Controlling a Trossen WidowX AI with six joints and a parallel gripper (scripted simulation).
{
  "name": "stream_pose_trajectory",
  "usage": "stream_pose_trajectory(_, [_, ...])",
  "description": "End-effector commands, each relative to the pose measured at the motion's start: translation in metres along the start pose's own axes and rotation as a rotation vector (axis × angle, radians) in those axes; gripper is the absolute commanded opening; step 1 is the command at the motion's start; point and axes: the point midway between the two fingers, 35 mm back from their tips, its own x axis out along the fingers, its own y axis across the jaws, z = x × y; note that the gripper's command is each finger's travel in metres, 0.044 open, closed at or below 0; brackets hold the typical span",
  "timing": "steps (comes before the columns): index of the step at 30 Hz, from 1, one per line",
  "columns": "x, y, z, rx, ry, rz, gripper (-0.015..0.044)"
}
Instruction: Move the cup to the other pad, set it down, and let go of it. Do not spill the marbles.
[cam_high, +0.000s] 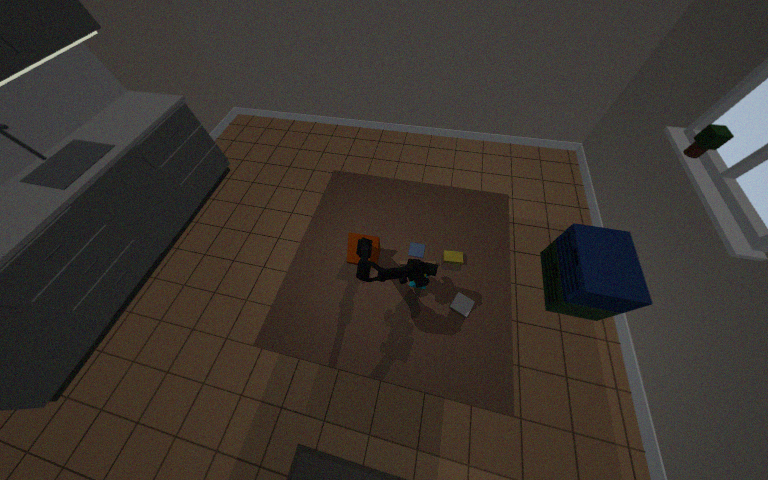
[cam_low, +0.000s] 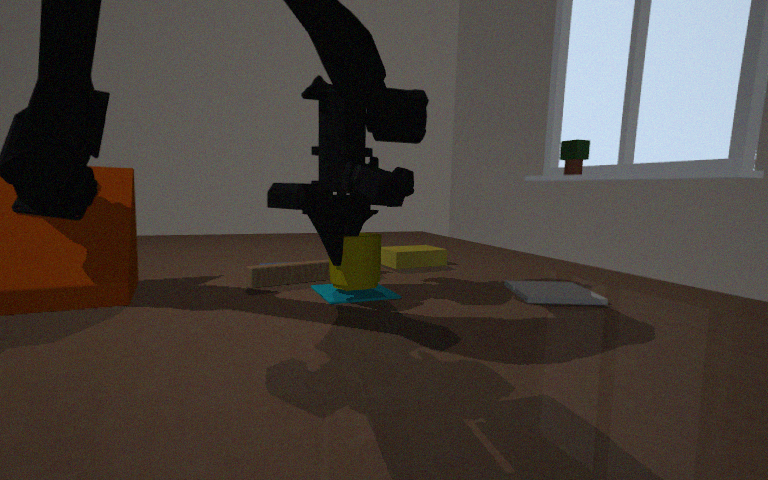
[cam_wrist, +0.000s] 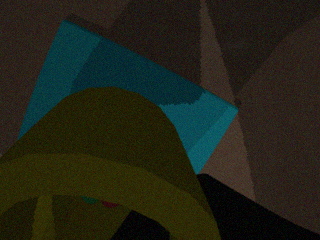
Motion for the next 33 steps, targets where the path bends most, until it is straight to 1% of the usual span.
stream_pose_trajectory(1, [0.0,0.0,0.0,0.001,0.0,0.001,0.0])
stream_pose_trajectory(7, [0.0,0.0,0.0,0.001,0.0,0.001,0.0])
stream_pose_trajectory(12, [0.0,0.0,0.0,0.001,0.0,0.001,0.0131])
stream_pose_trajectory(13, [0.0,0.0,0.0,0.001,0.0,0.001,0.0147])
stream_pose_trajectory(22, [-0.002,0.0,0.0,0.0,0.0,0.001,0.0147])
stream_pose_trajectory(33, [-0.017,0.001,-0.001,-0.002,0.002,0.0,0.0147])
